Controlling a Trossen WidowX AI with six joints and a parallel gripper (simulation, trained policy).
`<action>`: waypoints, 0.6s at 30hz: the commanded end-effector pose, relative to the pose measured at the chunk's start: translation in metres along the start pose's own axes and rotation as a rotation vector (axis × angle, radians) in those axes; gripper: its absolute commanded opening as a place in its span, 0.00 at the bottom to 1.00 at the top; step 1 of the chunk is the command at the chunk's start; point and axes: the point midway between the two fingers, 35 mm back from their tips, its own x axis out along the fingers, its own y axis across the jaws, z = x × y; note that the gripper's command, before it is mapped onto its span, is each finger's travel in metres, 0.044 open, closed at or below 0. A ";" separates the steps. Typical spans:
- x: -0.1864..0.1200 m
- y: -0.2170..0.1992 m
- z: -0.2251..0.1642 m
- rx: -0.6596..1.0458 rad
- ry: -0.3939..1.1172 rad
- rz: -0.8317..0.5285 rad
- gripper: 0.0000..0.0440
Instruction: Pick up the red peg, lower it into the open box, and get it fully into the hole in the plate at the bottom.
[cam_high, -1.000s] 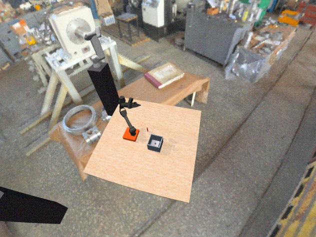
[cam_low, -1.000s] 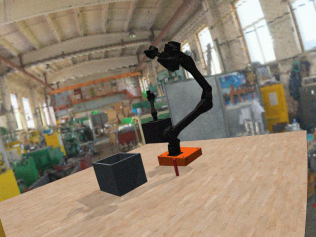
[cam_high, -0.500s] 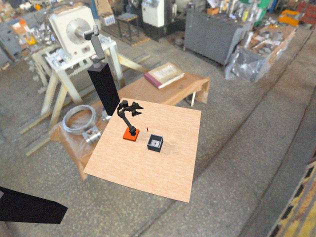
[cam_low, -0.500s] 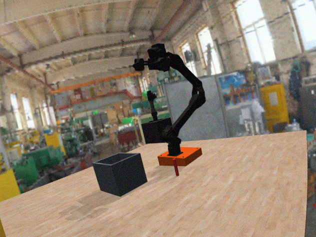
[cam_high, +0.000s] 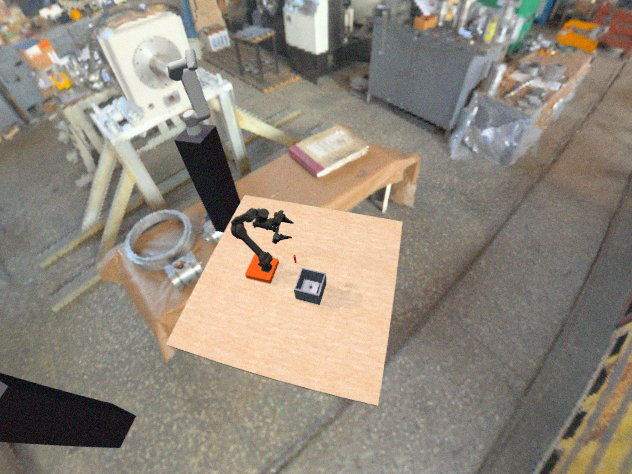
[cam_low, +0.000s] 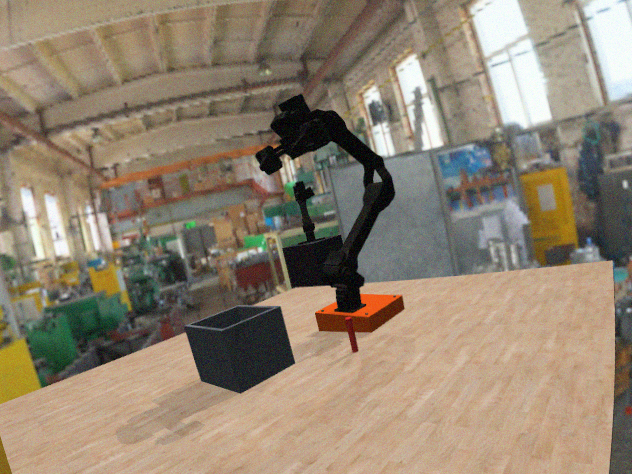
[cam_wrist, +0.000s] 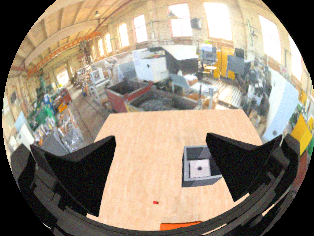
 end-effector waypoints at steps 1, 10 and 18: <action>0.014 -0.003 -0.009 0.085 0.066 0.006 1.00; 0.041 0.001 -0.035 0.291 0.239 0.013 1.00; 0.061 0.006 -0.061 0.447 0.394 -0.015 1.00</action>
